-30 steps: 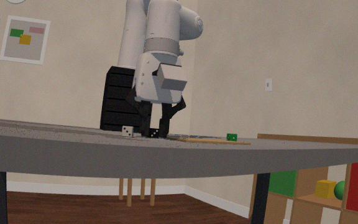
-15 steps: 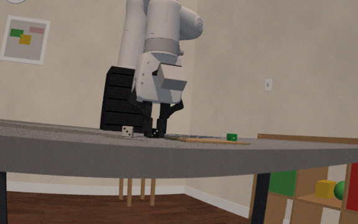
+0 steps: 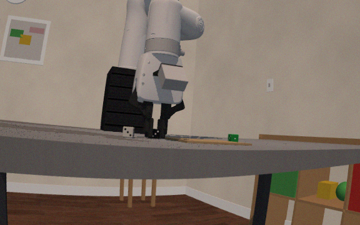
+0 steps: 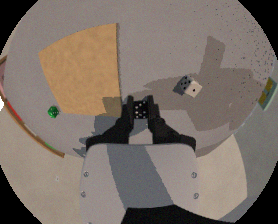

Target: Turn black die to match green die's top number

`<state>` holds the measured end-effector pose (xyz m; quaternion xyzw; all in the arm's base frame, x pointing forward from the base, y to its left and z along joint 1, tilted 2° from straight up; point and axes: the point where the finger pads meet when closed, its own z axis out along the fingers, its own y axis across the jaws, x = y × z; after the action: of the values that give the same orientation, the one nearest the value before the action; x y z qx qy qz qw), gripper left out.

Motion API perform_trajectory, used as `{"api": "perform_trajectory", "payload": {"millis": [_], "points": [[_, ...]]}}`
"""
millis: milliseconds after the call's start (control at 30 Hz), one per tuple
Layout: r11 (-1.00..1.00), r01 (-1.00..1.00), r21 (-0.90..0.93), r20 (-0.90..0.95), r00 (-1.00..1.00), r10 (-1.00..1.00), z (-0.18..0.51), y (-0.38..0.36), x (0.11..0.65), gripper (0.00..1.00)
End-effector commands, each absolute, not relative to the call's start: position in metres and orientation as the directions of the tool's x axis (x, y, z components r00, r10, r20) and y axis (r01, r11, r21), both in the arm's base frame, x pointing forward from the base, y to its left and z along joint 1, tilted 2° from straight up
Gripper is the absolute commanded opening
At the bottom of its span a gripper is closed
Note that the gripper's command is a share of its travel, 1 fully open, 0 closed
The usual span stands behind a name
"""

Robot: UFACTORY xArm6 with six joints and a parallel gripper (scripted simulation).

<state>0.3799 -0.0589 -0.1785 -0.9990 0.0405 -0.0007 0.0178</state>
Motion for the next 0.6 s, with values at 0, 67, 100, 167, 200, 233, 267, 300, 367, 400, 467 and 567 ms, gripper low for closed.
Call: {"api": "perform_trajectory", "payload": {"millis": [0,67,100,167,200,233,267,300,367,400,467,567], "points": [[-0.996,-0.081,-0.035,0.003,0.997,-0.081,-0.1777,-0.0591,0.3813,0.15],[-0.996,-0.081,-0.035,0.003,0.997,-0.081,-0.1777,-0.0591,0.3813,0.15],[-0.996,-0.081,-0.035,0.003,0.997,-0.081,-0.1777,-0.0591,0.3813,0.15],[-0.996,-0.081,-0.035,0.003,0.997,-0.081,-0.1777,-0.0591,0.3813,0.15],[-0.996,-0.081,-0.035,0.003,0.997,-0.081,-0.1777,-0.0591,0.3813,0.15],[-0.996,-0.081,-0.035,0.003,0.997,-0.081,-0.1777,-0.0591,0.3813,0.15],[-0.996,-0.081,-0.035,0.003,0.997,-0.081,-0.1777,-0.0591,0.3813,0.15],[-0.996,-0.081,-0.035,0.003,0.997,-0.081,-0.1777,-0.0591,0.3813,0.15],[-0.996,-0.081,-0.035,0.003,0.997,-0.081,-0.1775,-0.0591,0.3813,0.15],[-0.996,-0.081,-0.035,0.003,0.997,-0.081,-0.1772,-0.0591,0.3813,0.15],[-0.996,-0.081,-0.035,0.003,0.997,-0.081,-0.1754,-0.0592,0.3813,0.15],[-0.996,-0.081,-0.035,0.003,0.997,-0.081,-0.172,-0.0593,0.3812,0.15]]}}
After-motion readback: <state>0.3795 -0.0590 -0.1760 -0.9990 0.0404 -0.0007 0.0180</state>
